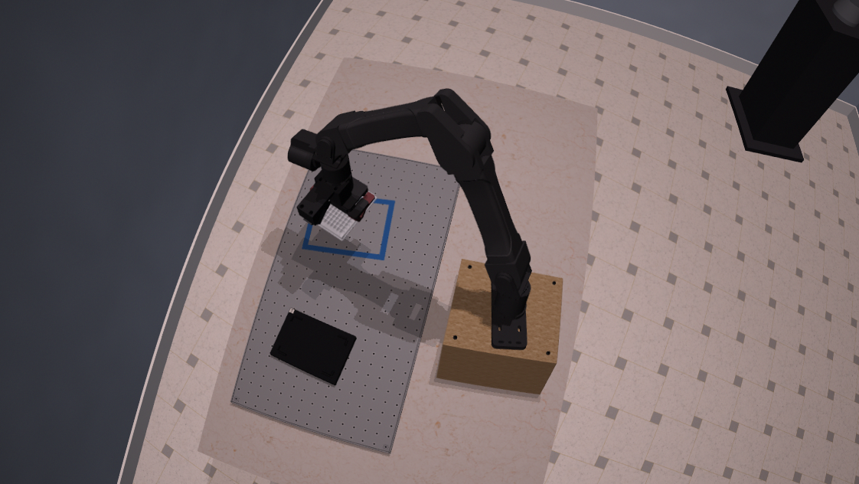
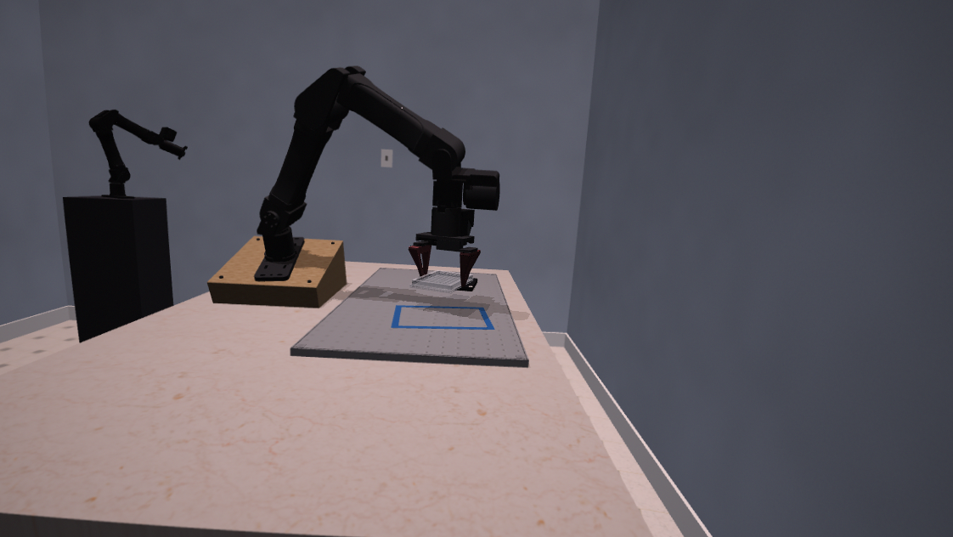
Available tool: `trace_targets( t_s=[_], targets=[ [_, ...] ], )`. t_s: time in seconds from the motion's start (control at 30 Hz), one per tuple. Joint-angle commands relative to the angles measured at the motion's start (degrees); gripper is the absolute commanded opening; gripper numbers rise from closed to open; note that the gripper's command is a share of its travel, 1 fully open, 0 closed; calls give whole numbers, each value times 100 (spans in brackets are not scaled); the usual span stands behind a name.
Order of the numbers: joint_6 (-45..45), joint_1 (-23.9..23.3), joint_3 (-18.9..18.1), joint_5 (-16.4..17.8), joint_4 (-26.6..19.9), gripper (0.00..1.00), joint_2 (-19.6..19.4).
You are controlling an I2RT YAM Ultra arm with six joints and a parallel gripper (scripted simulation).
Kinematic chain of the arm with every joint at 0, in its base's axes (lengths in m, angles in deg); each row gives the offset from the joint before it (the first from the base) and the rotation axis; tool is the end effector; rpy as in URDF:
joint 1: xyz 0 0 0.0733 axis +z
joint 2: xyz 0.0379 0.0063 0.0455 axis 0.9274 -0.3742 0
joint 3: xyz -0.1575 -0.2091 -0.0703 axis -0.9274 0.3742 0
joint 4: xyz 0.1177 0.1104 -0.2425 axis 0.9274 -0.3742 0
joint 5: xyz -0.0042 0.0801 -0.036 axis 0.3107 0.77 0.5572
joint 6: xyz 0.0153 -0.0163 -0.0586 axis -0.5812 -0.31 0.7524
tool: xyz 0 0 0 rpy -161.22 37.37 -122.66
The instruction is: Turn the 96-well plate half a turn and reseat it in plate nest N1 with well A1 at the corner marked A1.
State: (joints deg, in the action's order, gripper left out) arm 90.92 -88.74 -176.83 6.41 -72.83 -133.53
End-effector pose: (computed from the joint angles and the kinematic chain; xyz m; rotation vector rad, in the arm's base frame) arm 0.3922 -0.1635 0.1590 1.4585 -2.5193 0.3850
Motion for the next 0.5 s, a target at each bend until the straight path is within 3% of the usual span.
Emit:
trace_targets(
  t_s=[0.0,0.3,0.33,0.47],
  targets=[
    [65,-13,87,56,109,0,-38],
    [85,-39,164,58,196,0,-71],
    [91,-6,31,58,215,0,83],
    [104,-52,212,59,274,0,-31]
  ],
)
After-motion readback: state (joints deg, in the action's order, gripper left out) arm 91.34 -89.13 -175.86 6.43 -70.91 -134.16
